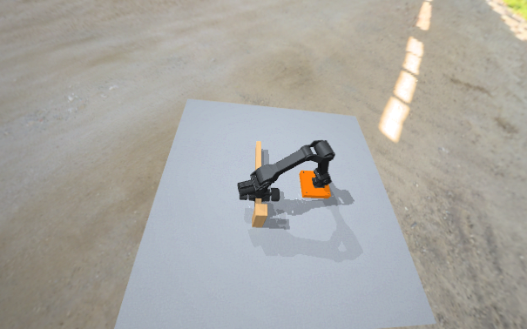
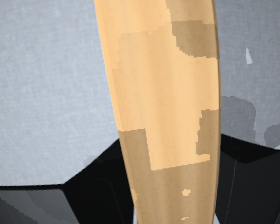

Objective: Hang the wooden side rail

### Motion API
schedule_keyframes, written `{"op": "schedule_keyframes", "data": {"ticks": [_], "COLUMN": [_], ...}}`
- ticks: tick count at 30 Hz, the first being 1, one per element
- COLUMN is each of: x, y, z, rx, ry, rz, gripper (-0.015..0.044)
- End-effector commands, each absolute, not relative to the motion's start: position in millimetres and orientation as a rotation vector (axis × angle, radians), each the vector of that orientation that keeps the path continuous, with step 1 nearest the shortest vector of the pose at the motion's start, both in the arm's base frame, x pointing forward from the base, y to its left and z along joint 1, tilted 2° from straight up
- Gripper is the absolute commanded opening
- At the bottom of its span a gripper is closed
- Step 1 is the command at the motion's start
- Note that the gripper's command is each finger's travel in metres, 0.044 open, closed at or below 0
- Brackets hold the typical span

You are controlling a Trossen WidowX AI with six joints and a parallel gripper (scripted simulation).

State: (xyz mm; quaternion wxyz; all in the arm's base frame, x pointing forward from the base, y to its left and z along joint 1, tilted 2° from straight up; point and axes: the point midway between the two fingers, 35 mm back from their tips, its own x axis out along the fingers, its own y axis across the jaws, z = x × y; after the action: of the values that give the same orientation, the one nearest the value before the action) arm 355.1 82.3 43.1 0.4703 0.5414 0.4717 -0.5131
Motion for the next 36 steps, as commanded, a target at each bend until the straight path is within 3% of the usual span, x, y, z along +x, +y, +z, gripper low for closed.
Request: {"op": "schedule_keyframes", "data": {"ticks": [1,9,36], "x": [355,355,352], "y": [82,82,55], "z": [43,70,81], "rx": [1.327,1.331,1.334], "ry": [1.156,1.155,1.15], "rz": [-1.257,-1.253,-1.26], "gripper": [0.0236,0.044,0.044]}}
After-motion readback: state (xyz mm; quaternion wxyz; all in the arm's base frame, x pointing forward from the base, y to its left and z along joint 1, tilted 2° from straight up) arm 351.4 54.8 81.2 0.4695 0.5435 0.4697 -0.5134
